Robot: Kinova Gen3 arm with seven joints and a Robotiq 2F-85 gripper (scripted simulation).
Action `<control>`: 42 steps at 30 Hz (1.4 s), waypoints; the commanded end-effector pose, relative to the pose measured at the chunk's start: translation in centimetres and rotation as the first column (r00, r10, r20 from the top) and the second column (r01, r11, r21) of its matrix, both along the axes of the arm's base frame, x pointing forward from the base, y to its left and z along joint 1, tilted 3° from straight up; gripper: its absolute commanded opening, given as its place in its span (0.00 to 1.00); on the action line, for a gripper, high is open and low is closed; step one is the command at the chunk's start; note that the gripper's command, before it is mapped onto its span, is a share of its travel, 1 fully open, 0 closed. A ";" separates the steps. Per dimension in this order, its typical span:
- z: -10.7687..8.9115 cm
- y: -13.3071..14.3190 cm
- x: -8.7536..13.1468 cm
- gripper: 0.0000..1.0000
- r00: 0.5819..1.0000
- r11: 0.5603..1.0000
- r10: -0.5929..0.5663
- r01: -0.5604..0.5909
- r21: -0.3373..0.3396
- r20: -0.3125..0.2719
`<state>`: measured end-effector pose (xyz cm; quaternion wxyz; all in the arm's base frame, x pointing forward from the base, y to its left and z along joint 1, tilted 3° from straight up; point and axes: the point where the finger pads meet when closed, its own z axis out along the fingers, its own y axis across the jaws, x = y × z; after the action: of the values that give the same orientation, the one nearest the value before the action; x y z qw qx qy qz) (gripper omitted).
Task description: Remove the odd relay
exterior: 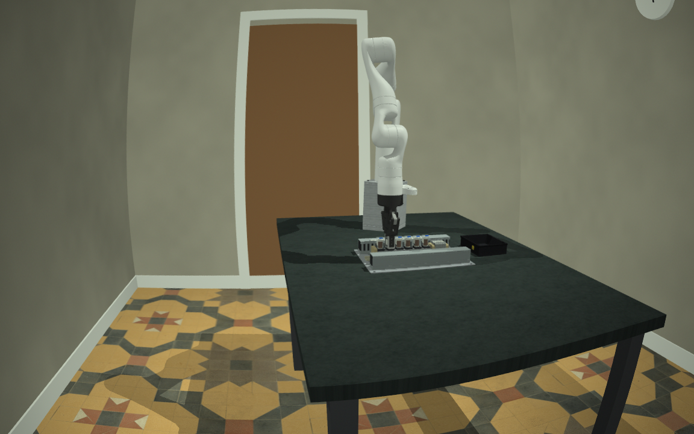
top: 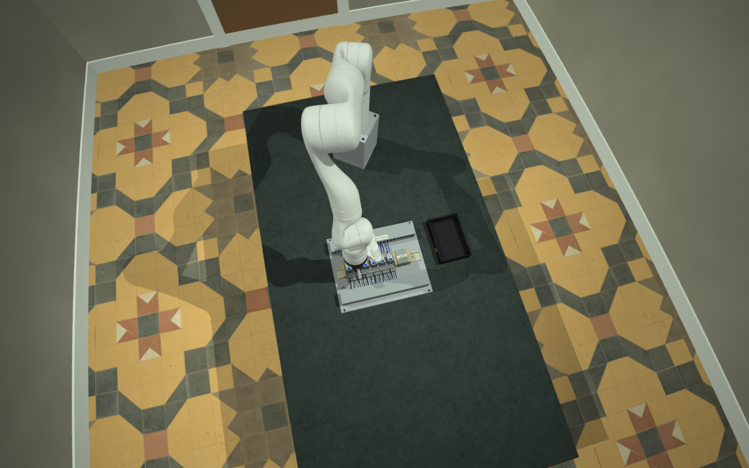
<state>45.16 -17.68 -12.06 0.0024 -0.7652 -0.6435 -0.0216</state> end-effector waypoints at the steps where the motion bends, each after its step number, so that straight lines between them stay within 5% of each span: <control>1: 0.0 0.0 0.1 0.00 1.000 1.000 0.000 0.000 -0.001 0.002; 42: 0.8 -0.1 0.0 0.00 1.000 1.000 0.000 0.000 -0.001 0.002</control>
<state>45.15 -17.65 -11.67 0.0030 -0.7651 -0.6436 -0.0218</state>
